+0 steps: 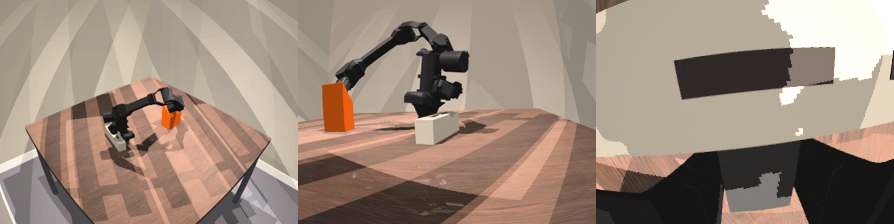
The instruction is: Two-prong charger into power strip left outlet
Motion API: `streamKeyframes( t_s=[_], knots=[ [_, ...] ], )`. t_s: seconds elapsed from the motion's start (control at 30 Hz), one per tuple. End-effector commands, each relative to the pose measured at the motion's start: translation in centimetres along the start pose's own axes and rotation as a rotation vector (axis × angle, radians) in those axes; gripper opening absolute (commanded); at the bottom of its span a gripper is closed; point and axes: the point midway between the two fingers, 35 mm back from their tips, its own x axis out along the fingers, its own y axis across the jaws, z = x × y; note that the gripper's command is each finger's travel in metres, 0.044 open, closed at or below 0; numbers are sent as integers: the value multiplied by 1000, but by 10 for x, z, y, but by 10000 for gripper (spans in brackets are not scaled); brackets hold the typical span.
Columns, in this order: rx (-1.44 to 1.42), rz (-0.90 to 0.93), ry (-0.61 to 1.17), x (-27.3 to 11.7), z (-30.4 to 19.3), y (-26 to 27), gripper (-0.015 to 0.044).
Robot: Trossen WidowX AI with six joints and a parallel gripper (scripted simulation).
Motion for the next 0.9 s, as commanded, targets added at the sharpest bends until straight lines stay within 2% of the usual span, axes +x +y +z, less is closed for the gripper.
streamKeyframes(
  t_s=[0.0,0.87],
  knots=[
    [-22,-1,-26,-3,6,1,0],
    [-22,-1,-26,-7,7,1,0]
  ],
)
